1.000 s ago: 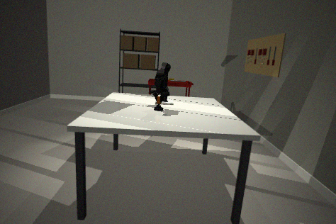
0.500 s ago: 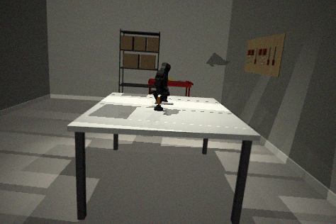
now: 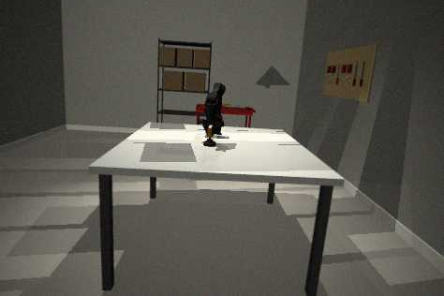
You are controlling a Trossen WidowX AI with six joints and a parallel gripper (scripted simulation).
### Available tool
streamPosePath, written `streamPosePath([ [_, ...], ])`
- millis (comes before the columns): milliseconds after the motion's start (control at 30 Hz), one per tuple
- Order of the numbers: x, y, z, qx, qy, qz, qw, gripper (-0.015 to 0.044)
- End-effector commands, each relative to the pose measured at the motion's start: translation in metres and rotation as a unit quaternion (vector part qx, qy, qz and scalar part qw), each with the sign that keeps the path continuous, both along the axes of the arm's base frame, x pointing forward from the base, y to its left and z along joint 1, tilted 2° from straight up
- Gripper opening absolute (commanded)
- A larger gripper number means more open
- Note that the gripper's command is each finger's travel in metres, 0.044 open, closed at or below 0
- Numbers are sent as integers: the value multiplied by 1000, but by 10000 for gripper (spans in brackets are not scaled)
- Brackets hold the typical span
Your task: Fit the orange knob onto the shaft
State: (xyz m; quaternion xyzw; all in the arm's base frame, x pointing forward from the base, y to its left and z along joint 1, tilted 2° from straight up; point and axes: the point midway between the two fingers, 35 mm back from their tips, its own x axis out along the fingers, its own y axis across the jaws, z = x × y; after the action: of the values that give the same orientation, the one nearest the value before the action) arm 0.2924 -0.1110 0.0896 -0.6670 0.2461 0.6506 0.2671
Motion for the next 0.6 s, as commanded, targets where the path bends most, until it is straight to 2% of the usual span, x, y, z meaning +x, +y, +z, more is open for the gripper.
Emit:
streamPosePath([
  [0, -1, 0, 1, -1, 0, 1, 1000, 0],
  [200, 0, 0, 5, -1, 0, 6, 1000, 0],
  [400, 1, 0, 5, -4, -2, 101, 995, 0],
  [567, 0, 0, 2, -4, -2, 106, 994, 0],
])
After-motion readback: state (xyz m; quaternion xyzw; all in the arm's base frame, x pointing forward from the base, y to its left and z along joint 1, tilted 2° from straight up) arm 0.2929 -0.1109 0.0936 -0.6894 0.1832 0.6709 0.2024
